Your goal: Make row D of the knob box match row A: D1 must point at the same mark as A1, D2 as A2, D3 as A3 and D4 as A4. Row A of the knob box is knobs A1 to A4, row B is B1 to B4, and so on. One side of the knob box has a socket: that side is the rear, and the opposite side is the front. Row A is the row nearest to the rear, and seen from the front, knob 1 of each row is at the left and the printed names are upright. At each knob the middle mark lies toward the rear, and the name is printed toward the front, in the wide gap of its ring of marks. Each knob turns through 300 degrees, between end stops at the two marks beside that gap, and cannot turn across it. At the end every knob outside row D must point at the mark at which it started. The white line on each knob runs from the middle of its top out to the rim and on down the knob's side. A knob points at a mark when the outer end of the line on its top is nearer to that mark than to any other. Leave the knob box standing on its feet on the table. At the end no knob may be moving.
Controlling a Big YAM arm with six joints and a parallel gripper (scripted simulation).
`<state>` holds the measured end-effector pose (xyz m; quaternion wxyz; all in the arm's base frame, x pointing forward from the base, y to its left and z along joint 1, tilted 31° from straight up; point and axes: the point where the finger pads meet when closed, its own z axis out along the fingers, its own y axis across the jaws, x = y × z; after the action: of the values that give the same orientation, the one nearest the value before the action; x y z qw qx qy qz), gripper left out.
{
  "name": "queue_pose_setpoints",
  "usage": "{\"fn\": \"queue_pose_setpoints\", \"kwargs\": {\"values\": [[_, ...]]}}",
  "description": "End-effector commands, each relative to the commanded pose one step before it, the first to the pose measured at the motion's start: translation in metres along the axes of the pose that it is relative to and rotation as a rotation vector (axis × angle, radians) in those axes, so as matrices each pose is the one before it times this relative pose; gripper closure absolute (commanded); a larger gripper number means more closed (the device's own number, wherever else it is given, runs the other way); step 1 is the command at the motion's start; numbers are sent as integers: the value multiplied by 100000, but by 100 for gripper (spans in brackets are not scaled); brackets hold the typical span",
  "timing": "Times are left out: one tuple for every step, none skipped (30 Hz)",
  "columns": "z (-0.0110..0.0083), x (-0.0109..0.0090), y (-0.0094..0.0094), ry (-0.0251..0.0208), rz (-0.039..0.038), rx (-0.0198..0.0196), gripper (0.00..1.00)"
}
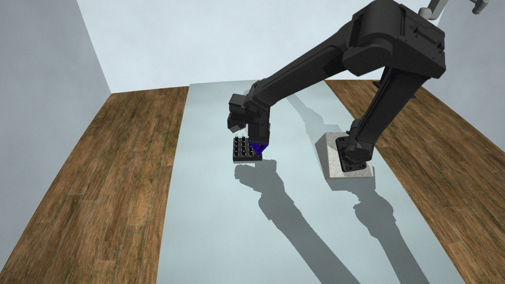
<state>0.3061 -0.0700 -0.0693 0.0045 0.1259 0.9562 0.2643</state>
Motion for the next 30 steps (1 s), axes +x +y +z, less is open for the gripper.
{"fn": "queue_pose_setpoints", "kwargs": {"values": [[529, -247, 42, 607, 268, -519, 80], [0, 0, 0, 0, 0, 0, 80], [0, 0, 0, 0, 0, 0, 91], [0, 0, 0, 0, -14, 2, 91], [0, 15, -7, 65, 1, 50, 91], [-1, 0, -2, -4, 8, -1, 91], [0, 0, 0, 0, -1, 0, 91], [0, 1, 0, 1, 1, 0, 91], [0, 0, 0, 0, 0, 0, 91], [0, 0, 0, 0, 0, 0, 91], [0, 0, 0, 0, 0, 0, 91], [0, 0, 0, 0, 0, 0, 91], [-2, 5, -9, 20, 1, 56, 91], [0, 0, 0, 0, 0, 0, 91], [0, 0, 0, 0, 0, 0, 91], [0, 0, 0, 0, 0, 0, 91], [0, 0, 0, 0, 0, 0, 91], [0, 0, 0, 0, 0, 0, 91], [0, 0, 0, 0, 0, 0, 91], [0, 0, 0, 0, 0, 0, 91], [0, 0, 0, 0, 0, 0, 91], [0, 0, 0, 0, 0, 0, 91], [0, 0, 0, 0, 0, 0, 91], [0, 0, 0, 0, 0, 0, 91], [0, 0, 0, 0, 0, 0, 91], [0, 0, 0, 0, 0, 0, 91], [0, 0, 0, 0, 0, 0, 91], [0, 0, 0, 0, 0, 0, 91], [0, 0, 0, 0, 0, 0, 91], [0, 0, 0, 0, 0, 0, 91]]}}
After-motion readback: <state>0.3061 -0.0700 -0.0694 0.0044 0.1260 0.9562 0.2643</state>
